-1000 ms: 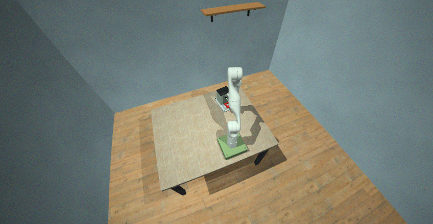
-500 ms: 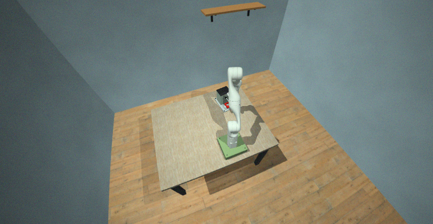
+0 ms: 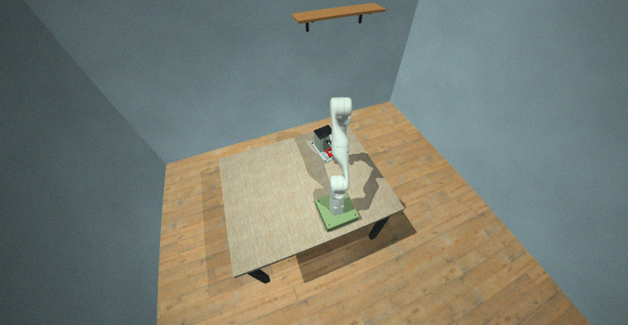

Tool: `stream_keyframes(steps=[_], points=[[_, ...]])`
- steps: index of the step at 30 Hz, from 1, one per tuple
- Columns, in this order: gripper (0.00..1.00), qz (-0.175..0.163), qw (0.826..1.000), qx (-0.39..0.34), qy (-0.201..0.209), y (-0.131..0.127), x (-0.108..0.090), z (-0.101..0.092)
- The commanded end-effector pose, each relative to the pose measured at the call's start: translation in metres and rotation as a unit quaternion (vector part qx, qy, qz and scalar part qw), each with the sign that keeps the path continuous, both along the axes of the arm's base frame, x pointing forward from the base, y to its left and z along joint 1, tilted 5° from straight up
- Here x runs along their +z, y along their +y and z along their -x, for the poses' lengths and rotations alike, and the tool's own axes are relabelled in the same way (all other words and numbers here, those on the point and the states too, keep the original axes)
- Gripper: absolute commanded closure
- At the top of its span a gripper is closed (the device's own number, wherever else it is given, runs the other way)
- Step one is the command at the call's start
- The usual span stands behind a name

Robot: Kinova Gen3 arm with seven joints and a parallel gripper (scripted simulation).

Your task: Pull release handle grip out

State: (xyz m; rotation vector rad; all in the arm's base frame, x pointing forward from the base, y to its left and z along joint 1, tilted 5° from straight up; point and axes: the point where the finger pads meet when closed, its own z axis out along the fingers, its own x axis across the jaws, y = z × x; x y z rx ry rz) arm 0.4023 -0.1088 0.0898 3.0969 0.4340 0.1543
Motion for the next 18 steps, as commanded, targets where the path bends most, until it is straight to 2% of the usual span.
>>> stream_keyframes(steps=[1,9,18], points=[[1.0,-0.002,1.0,0.0,0.01,-0.002,0.0,0.013],[1.0,-0.001,1.0,0.0,0.009,-0.005,-0.001,0.023],[1.0,-0.002,1.0,0.0,0.01,-0.005,-0.001,0.024]])
